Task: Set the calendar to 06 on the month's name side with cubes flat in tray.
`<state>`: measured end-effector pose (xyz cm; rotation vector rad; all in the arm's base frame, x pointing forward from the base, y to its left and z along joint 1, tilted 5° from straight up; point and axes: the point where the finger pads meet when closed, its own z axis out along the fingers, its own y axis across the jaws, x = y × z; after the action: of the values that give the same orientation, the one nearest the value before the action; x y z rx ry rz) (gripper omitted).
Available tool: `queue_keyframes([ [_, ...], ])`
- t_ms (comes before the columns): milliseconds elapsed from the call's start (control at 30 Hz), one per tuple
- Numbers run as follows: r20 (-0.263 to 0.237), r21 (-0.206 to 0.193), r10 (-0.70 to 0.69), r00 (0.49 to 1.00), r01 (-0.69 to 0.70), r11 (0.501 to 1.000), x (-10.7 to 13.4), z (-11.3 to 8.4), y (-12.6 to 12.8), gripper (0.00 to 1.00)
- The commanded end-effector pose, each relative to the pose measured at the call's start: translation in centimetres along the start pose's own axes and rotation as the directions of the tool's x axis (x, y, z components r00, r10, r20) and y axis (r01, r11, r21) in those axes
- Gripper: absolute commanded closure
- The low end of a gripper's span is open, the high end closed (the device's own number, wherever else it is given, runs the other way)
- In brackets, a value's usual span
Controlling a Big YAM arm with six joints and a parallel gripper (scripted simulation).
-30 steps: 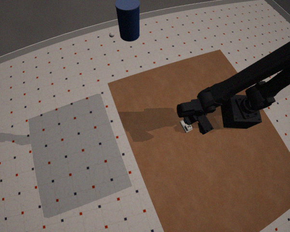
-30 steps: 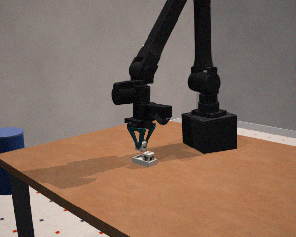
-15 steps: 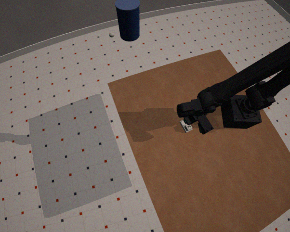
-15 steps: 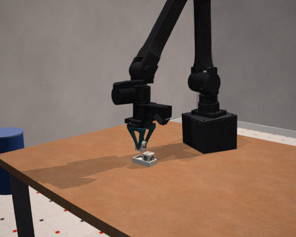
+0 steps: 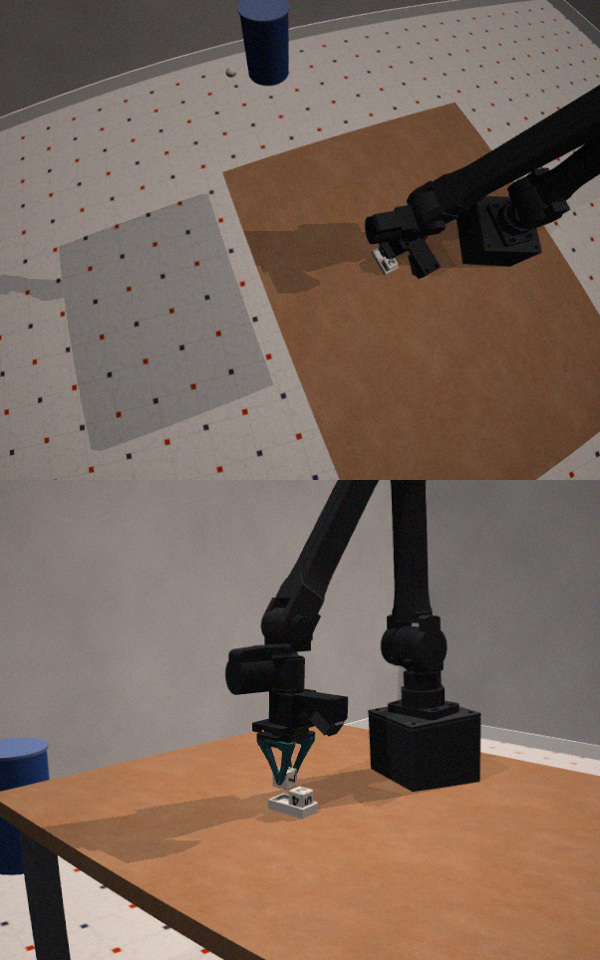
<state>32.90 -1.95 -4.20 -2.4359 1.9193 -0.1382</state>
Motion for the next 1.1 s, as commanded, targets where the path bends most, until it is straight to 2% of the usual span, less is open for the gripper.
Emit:
queue_keyframes([
  [0, -0.002, 0.018, -0.011, 1.0, 0.011, 1.0, 0.3, 0.4, -1.1, 0.74],
  [367, 0.004, -0.001, -0.009, 1.0, 0.009, 1.0, 0.1, 1.7, 0.0, 0.74],
  [1067, 0.004, -0.001, -0.008, 1.0, 0.008, 1.0, 0.1, 2.3, 0.0, 0.74],
])
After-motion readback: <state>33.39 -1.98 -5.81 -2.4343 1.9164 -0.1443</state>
